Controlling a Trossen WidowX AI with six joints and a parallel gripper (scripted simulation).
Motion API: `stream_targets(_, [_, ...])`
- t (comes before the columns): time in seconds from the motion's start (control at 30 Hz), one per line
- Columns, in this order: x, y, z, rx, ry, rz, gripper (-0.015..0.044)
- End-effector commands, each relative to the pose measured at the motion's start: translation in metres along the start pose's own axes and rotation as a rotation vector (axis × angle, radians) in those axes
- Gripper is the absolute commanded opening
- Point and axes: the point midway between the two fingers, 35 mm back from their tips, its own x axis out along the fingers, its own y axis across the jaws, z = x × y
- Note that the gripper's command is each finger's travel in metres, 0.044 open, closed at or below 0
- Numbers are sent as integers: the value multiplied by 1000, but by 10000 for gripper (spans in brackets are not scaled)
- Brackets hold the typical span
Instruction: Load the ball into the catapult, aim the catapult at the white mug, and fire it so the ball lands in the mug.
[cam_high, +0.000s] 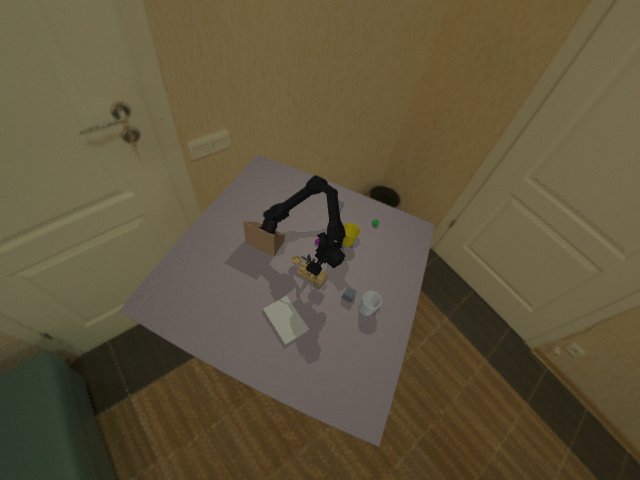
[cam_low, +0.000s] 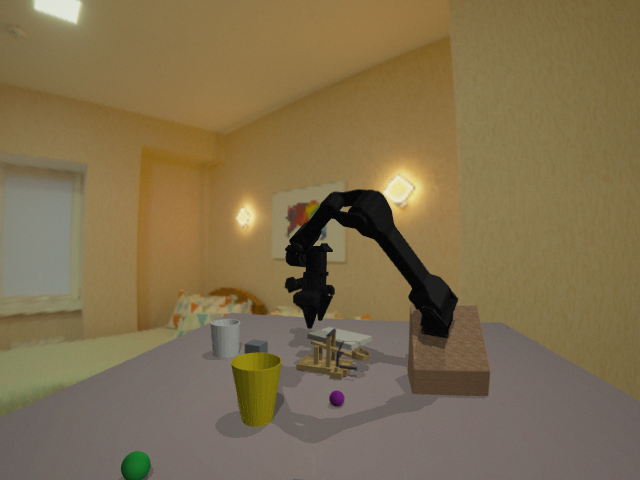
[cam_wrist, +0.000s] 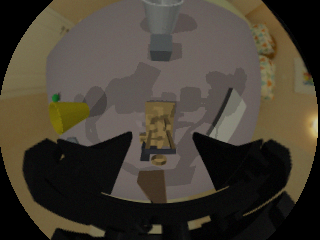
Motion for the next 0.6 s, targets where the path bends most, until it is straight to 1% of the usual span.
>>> stream_targets(0.0, [29, 2, -2, -1, 6, 4, 440])
stream_targets(0.07, [40, 2, -3, -1, 7, 5, 440])
stream_targets(0.27, [42, 2, -3, -1, 7, 5, 440])
stream_targets(0.57, [57, 2, -2, -1, 6, 5, 440])
